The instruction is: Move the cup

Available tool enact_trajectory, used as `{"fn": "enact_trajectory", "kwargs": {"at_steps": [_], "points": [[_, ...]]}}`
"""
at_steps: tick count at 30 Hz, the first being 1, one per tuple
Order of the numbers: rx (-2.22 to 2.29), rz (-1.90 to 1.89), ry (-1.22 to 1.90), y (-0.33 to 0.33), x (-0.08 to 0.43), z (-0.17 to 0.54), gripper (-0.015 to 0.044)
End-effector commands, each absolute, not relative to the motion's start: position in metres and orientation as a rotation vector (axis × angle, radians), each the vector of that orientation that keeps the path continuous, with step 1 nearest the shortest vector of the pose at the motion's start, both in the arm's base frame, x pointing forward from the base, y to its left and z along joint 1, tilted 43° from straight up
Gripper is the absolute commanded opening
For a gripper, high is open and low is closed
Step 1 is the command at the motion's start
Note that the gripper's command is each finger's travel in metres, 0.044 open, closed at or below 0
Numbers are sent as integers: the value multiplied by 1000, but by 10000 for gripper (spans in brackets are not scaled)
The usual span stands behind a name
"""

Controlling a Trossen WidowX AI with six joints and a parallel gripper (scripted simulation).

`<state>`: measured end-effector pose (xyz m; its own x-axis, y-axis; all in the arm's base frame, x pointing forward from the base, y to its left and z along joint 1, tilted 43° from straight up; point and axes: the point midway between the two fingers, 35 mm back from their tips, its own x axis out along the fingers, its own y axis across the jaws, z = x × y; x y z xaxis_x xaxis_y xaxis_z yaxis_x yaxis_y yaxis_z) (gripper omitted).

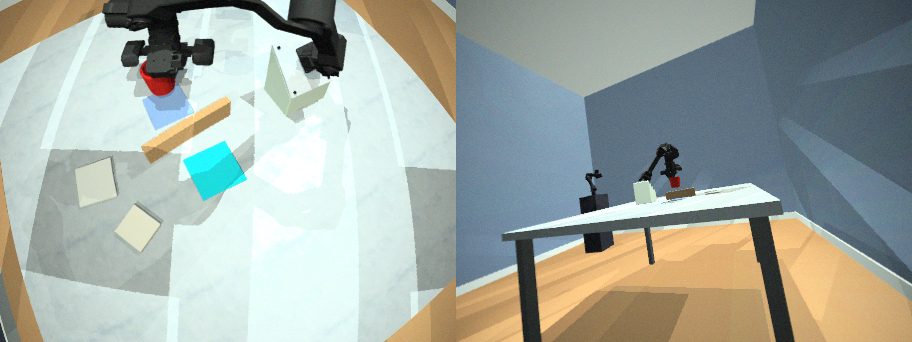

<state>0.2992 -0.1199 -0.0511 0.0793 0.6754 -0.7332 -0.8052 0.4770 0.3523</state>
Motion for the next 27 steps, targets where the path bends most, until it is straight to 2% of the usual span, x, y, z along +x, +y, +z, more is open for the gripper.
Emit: {"fn": "enact_trajectory", "kwargs": {"at_steps": [1,27], "points": [[-157,1114,995,-120,299,-51,0],[-162,1119,994,-96,299,-26,0]]}}
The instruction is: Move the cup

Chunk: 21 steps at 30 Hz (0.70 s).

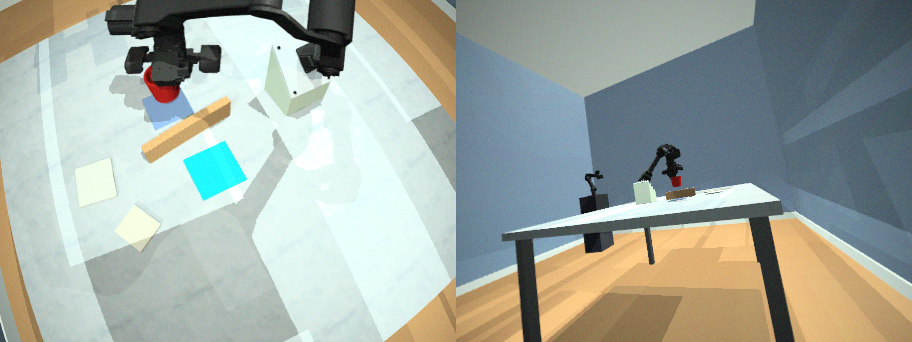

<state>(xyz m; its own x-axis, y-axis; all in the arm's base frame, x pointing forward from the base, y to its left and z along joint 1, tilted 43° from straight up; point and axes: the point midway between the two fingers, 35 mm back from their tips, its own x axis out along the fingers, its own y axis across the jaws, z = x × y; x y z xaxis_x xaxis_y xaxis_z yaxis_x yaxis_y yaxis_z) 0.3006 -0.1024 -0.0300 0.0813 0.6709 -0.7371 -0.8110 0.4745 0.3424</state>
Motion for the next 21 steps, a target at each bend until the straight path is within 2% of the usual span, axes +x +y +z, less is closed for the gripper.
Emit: {"fn": "enact_trajectory", "kwargs": {"at_steps": [1,21], "points": [[-162,1119,993,-94,299,-24,0],[-161,1121,993,-62,300,9,0]]}}
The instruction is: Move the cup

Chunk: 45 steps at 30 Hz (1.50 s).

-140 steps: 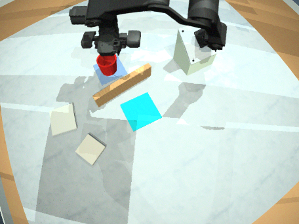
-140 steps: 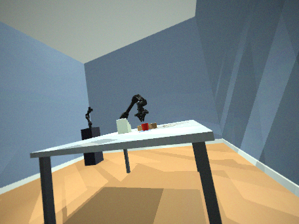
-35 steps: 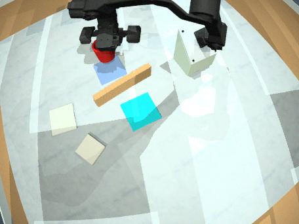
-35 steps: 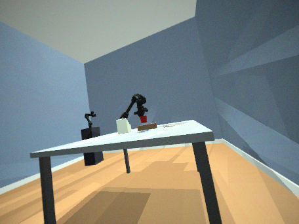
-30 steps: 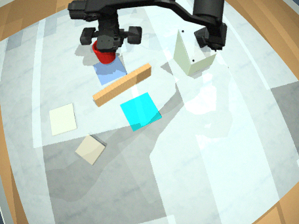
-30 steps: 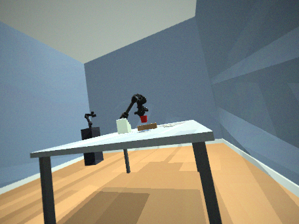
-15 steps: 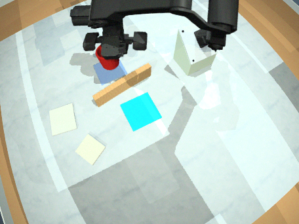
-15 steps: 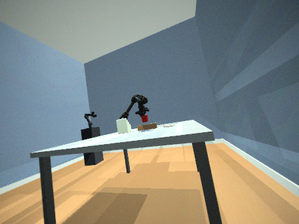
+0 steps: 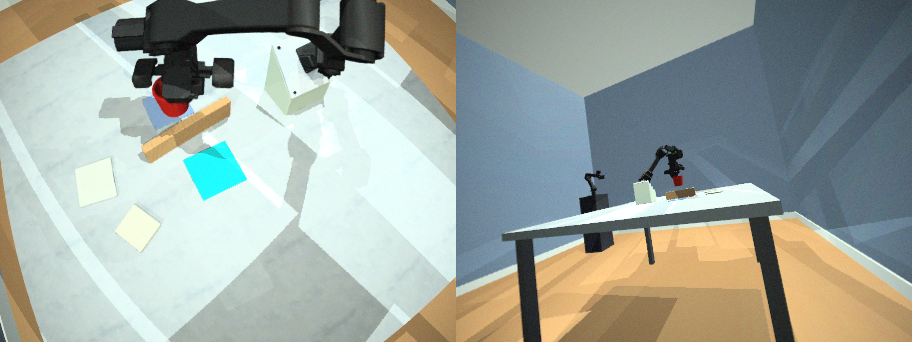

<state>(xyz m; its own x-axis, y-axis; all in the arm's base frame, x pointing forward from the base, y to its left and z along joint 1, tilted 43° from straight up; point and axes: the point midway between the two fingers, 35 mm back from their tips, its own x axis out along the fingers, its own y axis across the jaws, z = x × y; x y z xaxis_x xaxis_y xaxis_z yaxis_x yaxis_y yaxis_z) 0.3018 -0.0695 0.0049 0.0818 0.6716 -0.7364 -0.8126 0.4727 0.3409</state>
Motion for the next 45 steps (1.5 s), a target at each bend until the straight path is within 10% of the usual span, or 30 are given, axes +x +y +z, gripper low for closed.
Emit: {"fn": "enact_trajectory", "kwargs": {"at_steps": [1,45], "points": [[-161,1121,993,-61,300,11,0],[-157,1124,991,18,294,84,0]]}}
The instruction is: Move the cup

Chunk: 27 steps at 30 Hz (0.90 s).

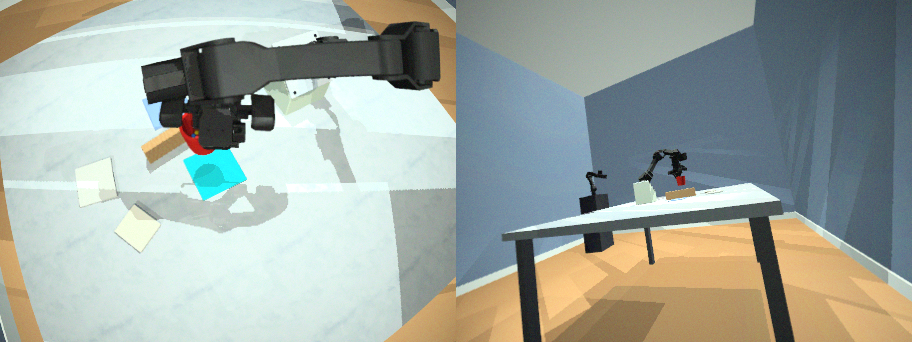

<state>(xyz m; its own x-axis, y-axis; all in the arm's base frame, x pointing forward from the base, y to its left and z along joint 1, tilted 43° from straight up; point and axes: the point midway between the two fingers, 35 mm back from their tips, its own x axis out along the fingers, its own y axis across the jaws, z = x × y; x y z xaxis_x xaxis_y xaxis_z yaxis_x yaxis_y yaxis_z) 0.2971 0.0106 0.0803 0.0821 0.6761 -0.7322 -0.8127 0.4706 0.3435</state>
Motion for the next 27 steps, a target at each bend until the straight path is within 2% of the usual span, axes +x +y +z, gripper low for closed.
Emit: {"fn": "enact_trajectory", "kwargs": {"at_steps": [1,27], "points": [[-157,1124,990,20,293,85,0],[-156,1125,989,49,293,79,0]]}}
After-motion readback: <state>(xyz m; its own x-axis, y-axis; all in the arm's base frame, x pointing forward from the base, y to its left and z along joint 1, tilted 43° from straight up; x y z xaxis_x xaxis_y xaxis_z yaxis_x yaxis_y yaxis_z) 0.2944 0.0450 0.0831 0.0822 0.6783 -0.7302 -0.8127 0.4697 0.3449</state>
